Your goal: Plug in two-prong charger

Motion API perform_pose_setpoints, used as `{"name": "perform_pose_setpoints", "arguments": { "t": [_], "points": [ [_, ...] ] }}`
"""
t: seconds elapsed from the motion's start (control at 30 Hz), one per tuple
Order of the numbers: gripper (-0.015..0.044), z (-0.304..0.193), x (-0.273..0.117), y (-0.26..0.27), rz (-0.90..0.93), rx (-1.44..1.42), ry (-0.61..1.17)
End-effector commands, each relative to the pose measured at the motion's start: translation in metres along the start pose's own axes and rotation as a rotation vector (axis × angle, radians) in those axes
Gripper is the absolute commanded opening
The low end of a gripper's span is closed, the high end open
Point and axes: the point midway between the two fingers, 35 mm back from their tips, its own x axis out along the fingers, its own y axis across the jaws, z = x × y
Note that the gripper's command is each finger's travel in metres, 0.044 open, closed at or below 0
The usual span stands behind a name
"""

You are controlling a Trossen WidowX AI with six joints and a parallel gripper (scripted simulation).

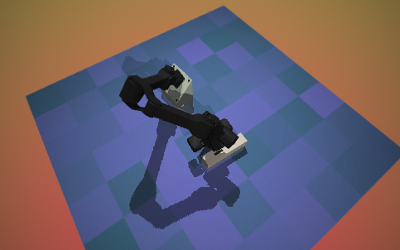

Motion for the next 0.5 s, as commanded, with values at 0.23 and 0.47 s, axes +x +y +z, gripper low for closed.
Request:
{"name": "perform_pose_setpoints", "arguments": {
  "t": [0.23,0.47],
  "points": [
    [0.0,0.0017,0.0006,-0.0002,-0.005,-0.009,0.003],
    [0.0,0.004,0.0004,-0.0004,-0.005,-0.009,0.003]
  ]
}}
